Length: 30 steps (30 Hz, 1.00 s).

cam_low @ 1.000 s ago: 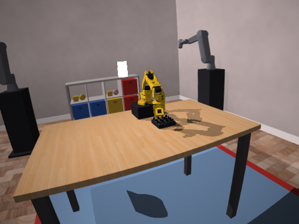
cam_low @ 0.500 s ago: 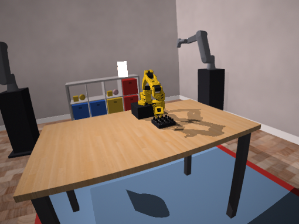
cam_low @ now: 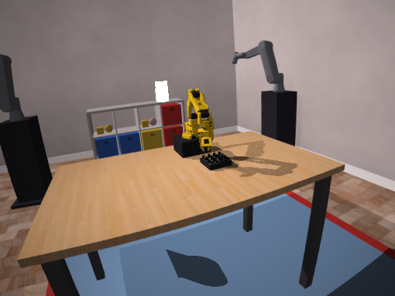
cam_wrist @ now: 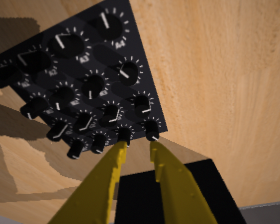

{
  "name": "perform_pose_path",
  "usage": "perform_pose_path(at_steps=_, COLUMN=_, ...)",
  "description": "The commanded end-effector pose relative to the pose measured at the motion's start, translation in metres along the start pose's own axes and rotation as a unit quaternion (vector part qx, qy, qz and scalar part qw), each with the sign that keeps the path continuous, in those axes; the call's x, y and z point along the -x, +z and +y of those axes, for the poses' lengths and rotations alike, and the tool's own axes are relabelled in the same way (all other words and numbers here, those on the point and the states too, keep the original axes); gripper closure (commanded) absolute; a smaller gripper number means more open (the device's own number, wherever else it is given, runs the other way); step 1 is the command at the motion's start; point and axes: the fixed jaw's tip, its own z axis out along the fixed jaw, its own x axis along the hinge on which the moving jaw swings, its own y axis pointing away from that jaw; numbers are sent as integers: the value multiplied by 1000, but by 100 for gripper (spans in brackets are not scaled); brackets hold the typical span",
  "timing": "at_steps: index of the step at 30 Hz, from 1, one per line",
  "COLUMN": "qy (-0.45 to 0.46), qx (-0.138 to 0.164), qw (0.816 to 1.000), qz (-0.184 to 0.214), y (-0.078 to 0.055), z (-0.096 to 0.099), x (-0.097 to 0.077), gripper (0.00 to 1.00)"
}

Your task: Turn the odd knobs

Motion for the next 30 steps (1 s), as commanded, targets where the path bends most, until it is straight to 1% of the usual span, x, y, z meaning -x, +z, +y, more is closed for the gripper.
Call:
perform_pose_path(at_steps=1, qy=5, qx=6, qw=1000, qz=-21, y=-2, z=-3, x=-12, gripper=92)
perform_pose_path(at_steps=7, qy=5, qx=6, qw=1000, qz=-21, y=-2, z=-4, x=-16, gripper=92)
perform_pose_path(at_steps=13, qy=2, qx=6, qw=1000, qz=-21, y=-2, z=-4, x=-16, gripper=92)
perform_pose_path(at_steps=21, qy=-30, qx=6, qw=999, qz=-22, y=-2, z=-5, x=-17, gripper=92)
perform_pose_path(at_steps=26, qy=-90, qx=4, qw=996, qz=-22, y=-2, z=-5, x=-18, gripper=92)
perform_pose_path(at_steps=30, qy=-156, qx=3, qw=987, qz=-22, y=-2, z=-5, x=-19, gripper=91)
